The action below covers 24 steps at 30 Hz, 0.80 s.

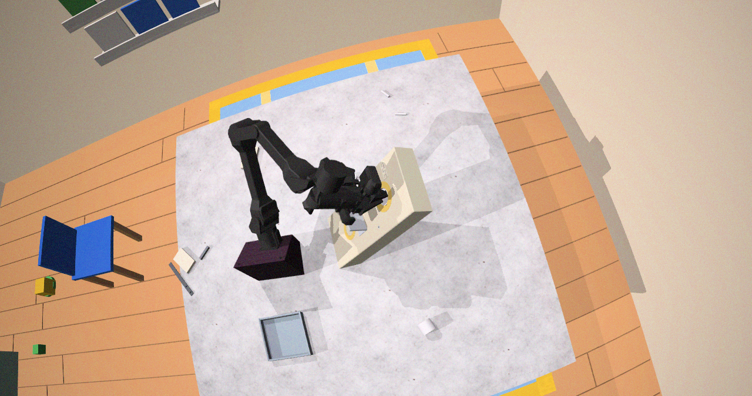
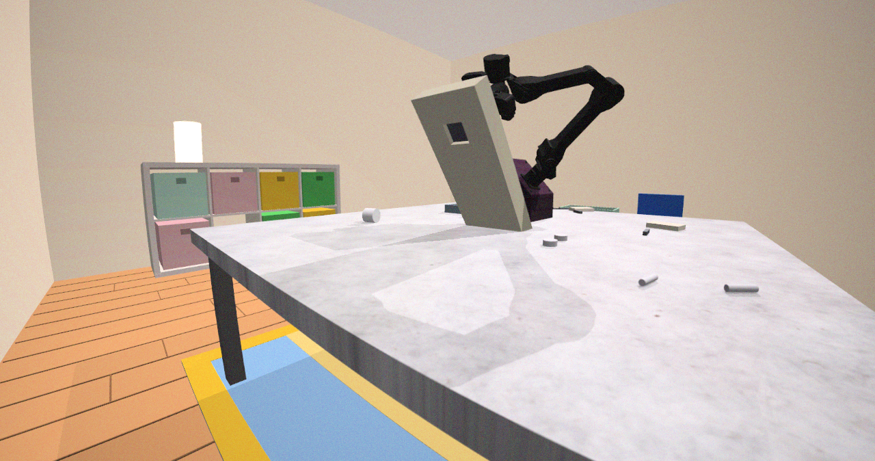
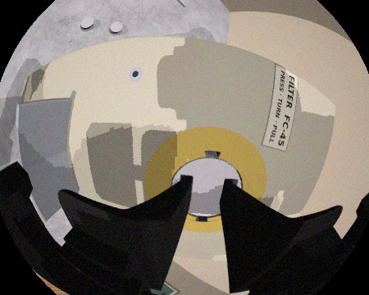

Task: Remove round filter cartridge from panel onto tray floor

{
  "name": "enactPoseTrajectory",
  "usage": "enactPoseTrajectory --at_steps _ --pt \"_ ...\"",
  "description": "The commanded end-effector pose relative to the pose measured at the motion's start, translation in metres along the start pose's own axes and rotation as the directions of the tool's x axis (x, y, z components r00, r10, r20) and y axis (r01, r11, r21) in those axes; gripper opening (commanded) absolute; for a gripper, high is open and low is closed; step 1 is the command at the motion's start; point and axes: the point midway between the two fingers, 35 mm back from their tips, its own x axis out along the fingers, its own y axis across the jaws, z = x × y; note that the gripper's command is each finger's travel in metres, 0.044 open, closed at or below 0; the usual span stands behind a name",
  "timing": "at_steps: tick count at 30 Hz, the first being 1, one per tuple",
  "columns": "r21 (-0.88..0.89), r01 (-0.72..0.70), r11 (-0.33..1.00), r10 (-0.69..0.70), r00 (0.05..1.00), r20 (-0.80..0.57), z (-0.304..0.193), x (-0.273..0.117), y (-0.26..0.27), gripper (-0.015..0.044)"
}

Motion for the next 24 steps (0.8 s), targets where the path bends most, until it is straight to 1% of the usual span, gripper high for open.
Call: enactPoseTrajectory --at_steps 1,6,12,18,24 --pt "0.126 -0.005 0.992 0.006 1.0 -0.006 -0.0007 0.006 0.0008 0.0" --pt "0.293 -0.005 0.956 0.007 1.0 -0.006 -0.0008 0.0067 0.001 0.0" --pt "0.485 -0.003 0.875 0.007 1.0 -0.006 -0.0008 0.007 0.001 0.0" --pt "0.656 -0.001 0.755 0.007 1.0 -0.006 -0.0008 0.007 0.001 0.0" --pt "0.798 0.001 0.603 0.007 1.0 -0.006 -0.0008 0.0069 0.001 0.0"
